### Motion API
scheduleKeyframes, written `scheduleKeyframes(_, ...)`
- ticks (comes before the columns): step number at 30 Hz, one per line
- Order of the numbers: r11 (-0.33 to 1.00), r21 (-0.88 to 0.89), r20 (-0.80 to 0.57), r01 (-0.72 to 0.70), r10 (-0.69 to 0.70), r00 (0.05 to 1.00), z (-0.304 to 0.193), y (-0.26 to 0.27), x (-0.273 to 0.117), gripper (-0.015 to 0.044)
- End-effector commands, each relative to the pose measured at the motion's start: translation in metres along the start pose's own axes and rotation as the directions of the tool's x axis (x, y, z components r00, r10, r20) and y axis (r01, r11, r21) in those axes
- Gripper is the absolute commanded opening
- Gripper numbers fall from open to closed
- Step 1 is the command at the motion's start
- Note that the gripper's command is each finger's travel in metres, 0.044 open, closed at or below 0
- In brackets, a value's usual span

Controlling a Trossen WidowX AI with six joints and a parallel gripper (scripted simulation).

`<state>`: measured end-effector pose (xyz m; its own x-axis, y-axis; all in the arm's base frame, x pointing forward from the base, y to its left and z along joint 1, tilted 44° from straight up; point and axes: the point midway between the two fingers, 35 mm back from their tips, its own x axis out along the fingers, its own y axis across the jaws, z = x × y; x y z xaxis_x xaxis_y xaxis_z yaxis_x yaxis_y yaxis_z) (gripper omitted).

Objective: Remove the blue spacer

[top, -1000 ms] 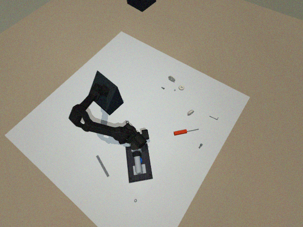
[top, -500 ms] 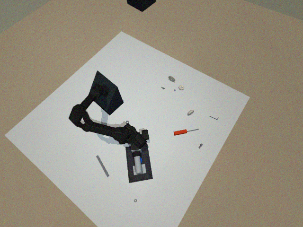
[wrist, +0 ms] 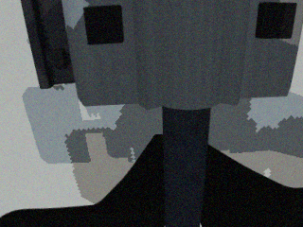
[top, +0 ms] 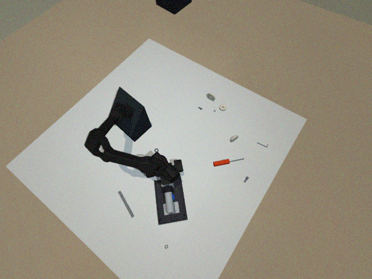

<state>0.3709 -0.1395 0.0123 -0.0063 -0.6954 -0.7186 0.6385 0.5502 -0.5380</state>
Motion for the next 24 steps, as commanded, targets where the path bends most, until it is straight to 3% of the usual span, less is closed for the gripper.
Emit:
scheduleKeyframes(1, 1.000, 0.004, 0.009, 0.002, -0.003, 1.000, 0.0046, -0.0004, -0.0008, 0.0000)
scheduleKeyframes(24, 1.000, 0.004, 0.009, 0.002, -0.003, 1.000, 0.0080, -0.0004, -0.0010, 0.0000)
